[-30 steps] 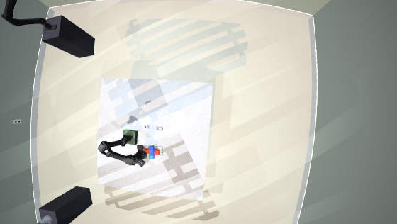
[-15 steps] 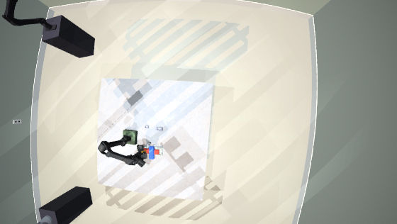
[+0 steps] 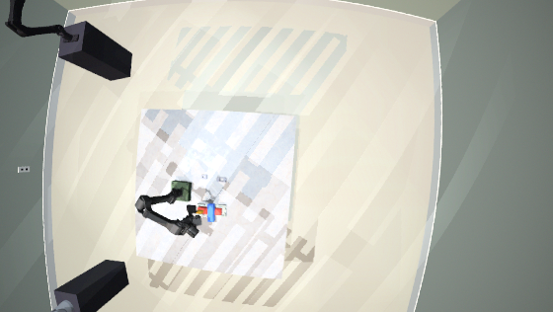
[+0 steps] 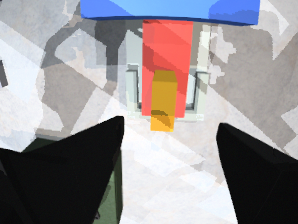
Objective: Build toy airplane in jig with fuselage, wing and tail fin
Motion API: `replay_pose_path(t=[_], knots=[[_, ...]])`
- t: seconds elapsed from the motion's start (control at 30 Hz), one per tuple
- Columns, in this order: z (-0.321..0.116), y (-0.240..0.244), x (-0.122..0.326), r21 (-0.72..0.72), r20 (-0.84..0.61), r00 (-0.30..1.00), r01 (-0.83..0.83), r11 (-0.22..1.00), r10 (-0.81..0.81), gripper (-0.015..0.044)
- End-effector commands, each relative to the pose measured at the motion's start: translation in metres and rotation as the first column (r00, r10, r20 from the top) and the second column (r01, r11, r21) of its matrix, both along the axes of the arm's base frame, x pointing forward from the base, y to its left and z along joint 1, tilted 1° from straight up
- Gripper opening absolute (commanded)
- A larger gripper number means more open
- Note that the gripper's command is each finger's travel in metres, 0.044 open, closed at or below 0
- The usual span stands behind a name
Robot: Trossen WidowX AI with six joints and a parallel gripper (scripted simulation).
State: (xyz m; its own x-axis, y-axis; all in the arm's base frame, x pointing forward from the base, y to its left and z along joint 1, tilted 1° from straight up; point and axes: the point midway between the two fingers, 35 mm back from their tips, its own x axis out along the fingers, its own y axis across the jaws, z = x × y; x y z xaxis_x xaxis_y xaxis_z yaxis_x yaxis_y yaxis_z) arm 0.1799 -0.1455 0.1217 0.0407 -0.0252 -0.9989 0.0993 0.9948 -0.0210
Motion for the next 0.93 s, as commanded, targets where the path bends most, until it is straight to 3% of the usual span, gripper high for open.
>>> replay_pose_path(t=[0.0, 0.9], knots=[[0.0275, 0.0018, -0.0025, 0.004, 0.002, 1.000, -0.009, 1.000, 0.009, 0.0260], [0.0276, -0.0012, -0.0019, 0.003, 0.002, 1.000, -0.009, 1.000, 0.009, 0.0260]])
